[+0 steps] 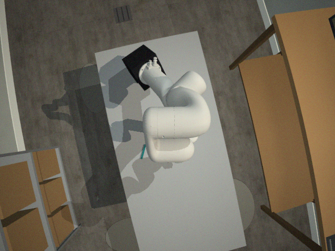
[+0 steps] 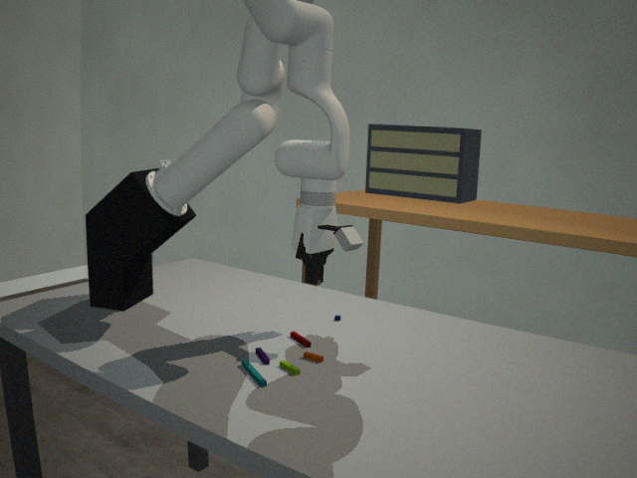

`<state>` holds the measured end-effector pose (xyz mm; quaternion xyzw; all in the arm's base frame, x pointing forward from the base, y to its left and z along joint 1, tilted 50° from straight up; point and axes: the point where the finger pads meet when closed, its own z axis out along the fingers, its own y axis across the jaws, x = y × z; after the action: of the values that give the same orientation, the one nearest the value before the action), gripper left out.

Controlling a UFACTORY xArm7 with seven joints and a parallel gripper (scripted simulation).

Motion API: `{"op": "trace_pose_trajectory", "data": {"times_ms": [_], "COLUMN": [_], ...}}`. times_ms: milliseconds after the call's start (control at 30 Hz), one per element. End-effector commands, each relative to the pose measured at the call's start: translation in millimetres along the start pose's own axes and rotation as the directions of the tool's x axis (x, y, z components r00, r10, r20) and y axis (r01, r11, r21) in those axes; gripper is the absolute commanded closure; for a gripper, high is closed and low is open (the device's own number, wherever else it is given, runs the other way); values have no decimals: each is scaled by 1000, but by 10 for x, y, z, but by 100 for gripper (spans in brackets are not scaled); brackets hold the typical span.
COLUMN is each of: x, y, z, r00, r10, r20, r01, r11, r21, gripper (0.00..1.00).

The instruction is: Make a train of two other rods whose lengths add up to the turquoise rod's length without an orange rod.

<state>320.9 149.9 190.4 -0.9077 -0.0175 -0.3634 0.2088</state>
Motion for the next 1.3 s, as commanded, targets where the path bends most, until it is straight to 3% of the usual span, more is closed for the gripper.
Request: {"op": "trace_pose_trajectory", "data": {"times_ms": [0,367,867,1267], "x": [4,6,13,15], "y": [0,2,15,19], "z": [0,109,722,895], "r00": [1000,1000,1000,1000], "r10": [0,0,0,0], "r20": [-3,-12,-12,-12], "r01": [0,0,0,0], "r11": [1000,1000,1000,1000], "r21": [2,2,2,2], "gripper": [96,96,96,96]}}
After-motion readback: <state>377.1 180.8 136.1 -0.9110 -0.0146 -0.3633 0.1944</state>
